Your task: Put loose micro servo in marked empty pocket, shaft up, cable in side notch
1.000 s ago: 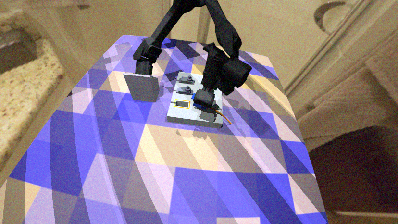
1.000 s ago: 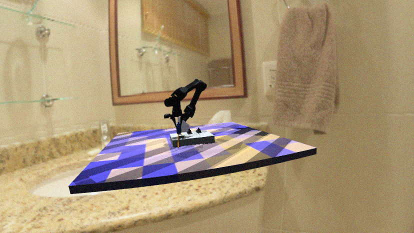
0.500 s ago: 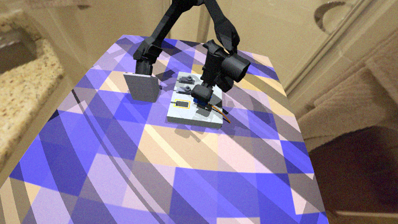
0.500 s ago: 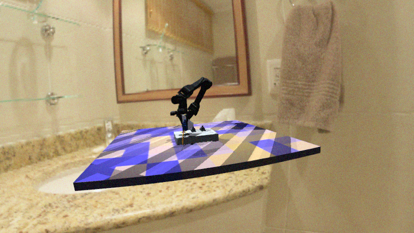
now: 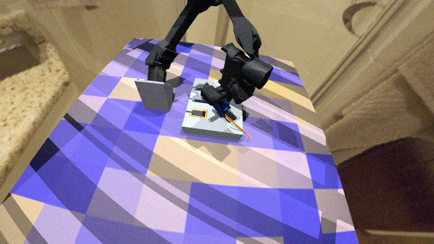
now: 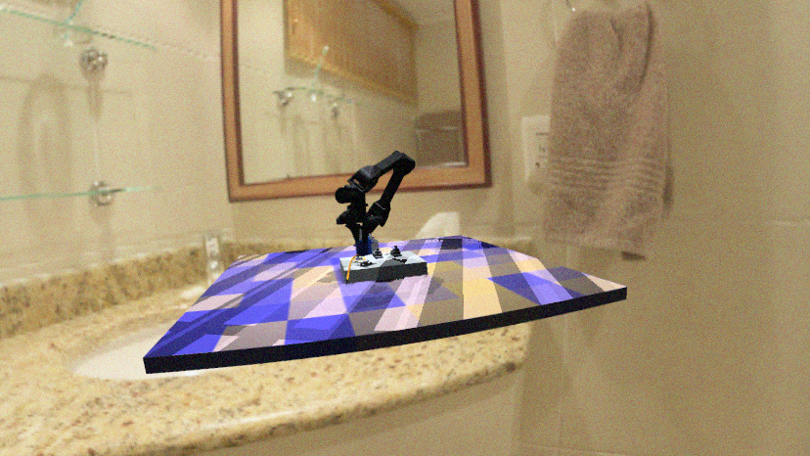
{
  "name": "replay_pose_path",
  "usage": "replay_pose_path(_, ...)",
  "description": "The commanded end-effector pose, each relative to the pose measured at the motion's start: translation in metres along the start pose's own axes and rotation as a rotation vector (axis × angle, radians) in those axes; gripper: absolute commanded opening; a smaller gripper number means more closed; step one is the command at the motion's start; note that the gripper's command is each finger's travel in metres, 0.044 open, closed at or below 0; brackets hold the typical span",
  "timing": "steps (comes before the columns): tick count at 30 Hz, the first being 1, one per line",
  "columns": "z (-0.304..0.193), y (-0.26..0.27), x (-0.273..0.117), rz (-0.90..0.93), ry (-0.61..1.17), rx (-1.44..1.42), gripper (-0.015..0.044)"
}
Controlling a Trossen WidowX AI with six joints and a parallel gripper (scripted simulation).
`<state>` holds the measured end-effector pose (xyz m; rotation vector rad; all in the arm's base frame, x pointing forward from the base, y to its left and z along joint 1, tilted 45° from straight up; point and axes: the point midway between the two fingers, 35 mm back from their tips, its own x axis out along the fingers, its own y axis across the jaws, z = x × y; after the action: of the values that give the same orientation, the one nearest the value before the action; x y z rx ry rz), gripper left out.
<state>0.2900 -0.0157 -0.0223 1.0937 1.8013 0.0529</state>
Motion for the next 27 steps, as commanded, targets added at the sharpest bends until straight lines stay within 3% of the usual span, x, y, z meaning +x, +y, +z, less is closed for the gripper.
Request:
replay_pose_path(1, 0.0004, 0.0002, -0.0010, 0.006, -0.003, 0.155, 0.0000)
replay_pose_path(27, 0.0004, 0.0002, -0.0010, 0.007, 0.000, 1.053, 0.0000)
